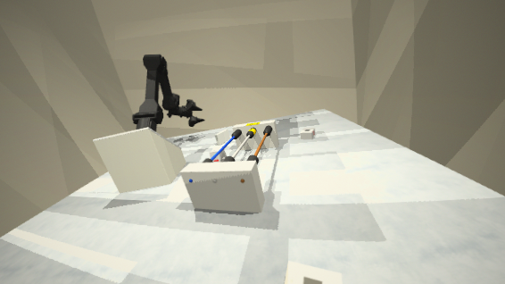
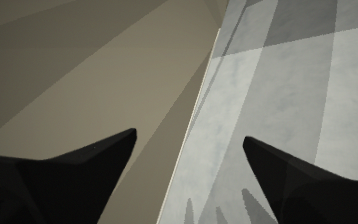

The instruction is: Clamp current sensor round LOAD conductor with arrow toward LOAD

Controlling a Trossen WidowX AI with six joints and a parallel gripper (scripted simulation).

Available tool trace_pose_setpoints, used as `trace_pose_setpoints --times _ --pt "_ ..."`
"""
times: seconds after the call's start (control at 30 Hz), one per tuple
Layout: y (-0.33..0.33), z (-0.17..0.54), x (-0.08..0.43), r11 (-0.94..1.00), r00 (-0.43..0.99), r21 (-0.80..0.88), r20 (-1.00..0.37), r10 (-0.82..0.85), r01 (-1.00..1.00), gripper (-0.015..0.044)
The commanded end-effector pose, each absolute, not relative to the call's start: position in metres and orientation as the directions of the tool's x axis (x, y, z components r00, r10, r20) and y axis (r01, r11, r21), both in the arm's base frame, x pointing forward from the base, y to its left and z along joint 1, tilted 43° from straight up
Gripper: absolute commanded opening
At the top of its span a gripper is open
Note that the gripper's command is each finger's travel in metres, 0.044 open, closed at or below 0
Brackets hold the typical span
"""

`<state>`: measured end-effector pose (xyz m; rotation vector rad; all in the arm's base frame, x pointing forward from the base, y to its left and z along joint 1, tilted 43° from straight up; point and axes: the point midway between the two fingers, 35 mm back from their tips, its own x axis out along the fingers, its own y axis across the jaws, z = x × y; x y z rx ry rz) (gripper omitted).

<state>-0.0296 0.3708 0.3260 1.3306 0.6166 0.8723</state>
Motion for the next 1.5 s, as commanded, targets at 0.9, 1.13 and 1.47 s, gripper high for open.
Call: trace_pose_setpoints --times 0.9,1.13,1.47 --pt "0.131 0.332 0.311 0.905 0.965 0.335 0.082 0.25 -0.263 0.044" --pt "0.042 0.326 0.321 0.99 0.995 0.111 0.061 0.084 -0.09 0.044" --pt "0.003 0.318 0.323 1.0 1.0 0.001 0.003 0.02 -0.02 0.044"
